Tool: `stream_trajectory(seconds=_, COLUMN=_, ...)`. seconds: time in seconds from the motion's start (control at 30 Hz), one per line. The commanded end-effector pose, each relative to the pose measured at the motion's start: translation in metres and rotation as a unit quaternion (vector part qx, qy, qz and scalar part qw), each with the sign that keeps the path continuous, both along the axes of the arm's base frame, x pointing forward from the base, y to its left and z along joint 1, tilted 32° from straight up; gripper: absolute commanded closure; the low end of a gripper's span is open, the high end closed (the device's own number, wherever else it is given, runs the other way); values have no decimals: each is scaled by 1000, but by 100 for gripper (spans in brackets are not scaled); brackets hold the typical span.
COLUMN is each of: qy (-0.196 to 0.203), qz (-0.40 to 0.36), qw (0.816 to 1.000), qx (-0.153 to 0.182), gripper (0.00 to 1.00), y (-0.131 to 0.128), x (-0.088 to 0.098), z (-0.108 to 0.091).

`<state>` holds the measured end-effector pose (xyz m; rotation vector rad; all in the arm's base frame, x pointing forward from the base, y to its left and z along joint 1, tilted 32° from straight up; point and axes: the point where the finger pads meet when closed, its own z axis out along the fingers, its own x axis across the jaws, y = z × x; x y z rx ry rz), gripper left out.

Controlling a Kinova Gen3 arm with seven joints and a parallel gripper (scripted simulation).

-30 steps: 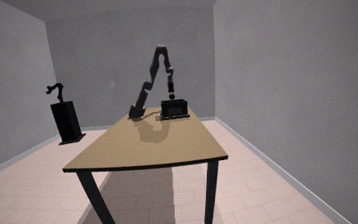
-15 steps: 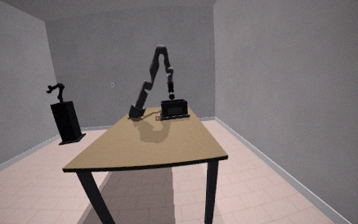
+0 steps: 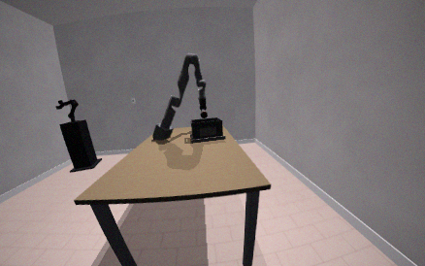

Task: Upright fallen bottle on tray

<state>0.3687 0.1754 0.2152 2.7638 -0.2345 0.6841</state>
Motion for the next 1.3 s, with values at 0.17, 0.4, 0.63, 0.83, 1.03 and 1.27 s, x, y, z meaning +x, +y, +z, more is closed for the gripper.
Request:
stream_trajectory(seconds=0.17, qy=0, qz=0, qw=1000, qx=0, gripper=100, y=1, x=0, z=0)
stream_trajectory(seconds=0.4, qy=-1, qz=0, qw=1000, qx=1, gripper=100, y=1, x=0, z=0)
stream_trajectory(seconds=0.63, qy=-9, qz=-23, qw=1000, qx=12, gripper=100, y=1, x=0, z=0)
stream_trajectory(seconds=0.83, qy=-18, qz=-48, qw=998, qx=25, gripper=100, y=1, x=0, z=0)
stream_trajectory(seconds=1.03, qy=-32, qz=-87, qw=995, qx=45, gripper=100, y=1, x=0, z=0)
stream_trajectory(seconds=1.27, qy=-40, qz=-108, qw=992, qx=56, gripper=100, y=1, x=0, z=0)
